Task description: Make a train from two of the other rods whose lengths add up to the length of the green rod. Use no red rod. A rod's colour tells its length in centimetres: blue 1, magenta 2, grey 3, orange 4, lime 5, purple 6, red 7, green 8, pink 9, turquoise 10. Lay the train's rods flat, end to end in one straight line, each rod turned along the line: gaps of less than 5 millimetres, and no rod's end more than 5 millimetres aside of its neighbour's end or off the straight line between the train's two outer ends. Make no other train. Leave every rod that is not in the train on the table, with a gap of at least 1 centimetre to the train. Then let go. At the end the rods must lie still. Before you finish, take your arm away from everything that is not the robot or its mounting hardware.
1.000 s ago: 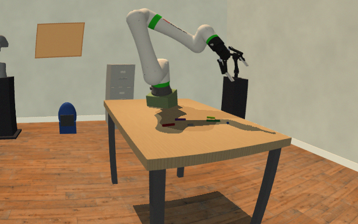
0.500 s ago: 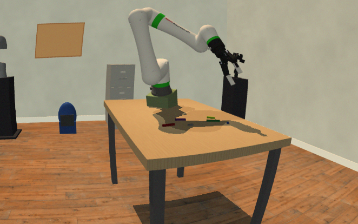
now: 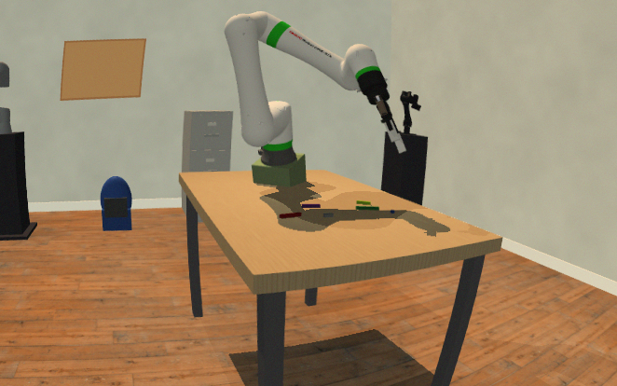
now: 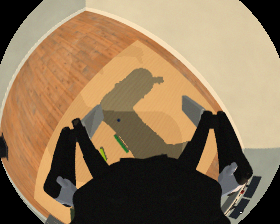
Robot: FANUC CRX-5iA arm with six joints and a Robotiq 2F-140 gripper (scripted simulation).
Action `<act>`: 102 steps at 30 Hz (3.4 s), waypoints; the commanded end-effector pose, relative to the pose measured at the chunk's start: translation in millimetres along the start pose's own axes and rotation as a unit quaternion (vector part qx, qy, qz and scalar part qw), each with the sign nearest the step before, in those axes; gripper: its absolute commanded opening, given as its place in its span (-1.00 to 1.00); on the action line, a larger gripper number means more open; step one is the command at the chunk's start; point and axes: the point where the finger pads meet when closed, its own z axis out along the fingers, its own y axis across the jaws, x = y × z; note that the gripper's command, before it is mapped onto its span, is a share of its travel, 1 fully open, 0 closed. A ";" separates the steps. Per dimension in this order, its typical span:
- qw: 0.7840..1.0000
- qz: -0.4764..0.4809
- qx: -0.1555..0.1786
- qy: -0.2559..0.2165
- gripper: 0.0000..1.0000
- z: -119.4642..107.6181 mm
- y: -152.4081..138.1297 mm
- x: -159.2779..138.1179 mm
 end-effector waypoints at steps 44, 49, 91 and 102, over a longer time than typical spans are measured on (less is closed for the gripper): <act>0.668 0.716 -0.085 -0.185 1.00 69.4 45.3 -140.4; 0.627 0.748 -0.095 -0.193 1.00 72.2 44.8 -148.9; 0.354 0.891 -0.166 -0.232 1.00 85.6 34.8 -194.3; 0.354 0.891 -0.166 -0.232 1.00 85.6 34.8 -194.3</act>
